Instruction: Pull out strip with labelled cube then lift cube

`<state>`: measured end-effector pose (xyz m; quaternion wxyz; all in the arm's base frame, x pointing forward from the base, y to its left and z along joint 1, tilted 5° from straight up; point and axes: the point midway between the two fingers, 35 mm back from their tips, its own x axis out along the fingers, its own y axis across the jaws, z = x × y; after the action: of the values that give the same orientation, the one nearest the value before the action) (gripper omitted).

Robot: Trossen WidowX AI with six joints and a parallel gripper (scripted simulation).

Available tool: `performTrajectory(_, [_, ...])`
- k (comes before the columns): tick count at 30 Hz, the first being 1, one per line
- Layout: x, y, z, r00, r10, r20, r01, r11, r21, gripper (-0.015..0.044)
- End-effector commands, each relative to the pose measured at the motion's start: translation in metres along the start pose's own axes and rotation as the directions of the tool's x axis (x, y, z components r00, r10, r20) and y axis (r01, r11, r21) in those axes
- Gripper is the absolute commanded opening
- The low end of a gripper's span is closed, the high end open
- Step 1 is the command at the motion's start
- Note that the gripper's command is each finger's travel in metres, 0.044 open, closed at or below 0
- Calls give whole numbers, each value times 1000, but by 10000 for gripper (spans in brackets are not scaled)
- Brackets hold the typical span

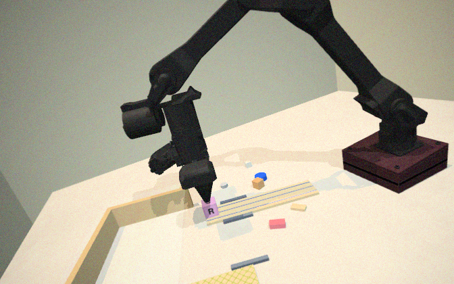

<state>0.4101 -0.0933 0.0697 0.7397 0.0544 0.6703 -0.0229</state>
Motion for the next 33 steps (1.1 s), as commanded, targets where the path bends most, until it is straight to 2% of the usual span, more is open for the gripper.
performTrajectory(1, [8, 0, 1, 1000, -3, 0, 3, 1000, 4, 250])
performTrajectory(26, [43, 0, 0, 1000, -3, 0, 3, 1000, 4, 250])
performTrajectory(30, [41, 0, -1, 1000, 1, -2, -1, 1000, 0, 145])
performTrajectory(33, [41, 0, -1, 1000, 1, -2, -1, 1000, 0, 125])
